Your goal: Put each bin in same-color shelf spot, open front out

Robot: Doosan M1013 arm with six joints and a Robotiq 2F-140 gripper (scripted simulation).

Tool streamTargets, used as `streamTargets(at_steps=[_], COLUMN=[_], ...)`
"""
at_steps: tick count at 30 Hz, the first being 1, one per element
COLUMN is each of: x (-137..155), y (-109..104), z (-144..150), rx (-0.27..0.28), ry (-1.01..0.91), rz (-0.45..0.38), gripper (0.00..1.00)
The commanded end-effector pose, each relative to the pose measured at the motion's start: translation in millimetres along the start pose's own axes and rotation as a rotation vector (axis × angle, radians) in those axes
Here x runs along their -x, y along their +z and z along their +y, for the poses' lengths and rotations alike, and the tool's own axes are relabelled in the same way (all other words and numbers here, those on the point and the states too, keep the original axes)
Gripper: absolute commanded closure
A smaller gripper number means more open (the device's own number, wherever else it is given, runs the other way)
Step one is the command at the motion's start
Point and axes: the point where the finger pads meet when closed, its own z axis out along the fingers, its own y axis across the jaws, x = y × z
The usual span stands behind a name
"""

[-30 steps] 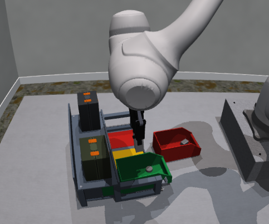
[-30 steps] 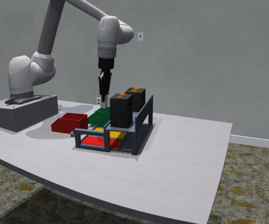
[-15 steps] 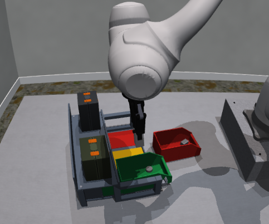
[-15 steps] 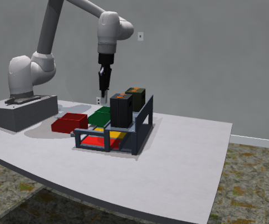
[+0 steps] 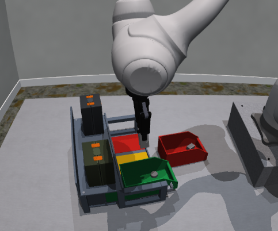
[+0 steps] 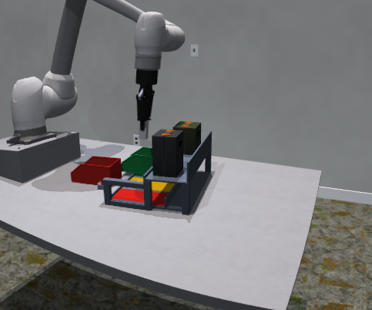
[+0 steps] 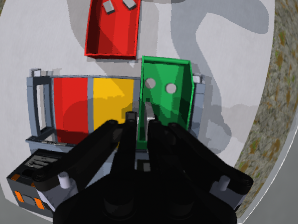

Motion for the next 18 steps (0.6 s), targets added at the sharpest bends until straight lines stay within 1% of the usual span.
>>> streamTargets(at_steps=[1, 18], x=[-0.1, -0.5], y=[-1.8, -5.9], z=[0.0, 0.0], rx=[0.000, 0.000], ry=[0.000, 0.000], rz=[0.000, 0.000], gripper=[0.85, 0.85])
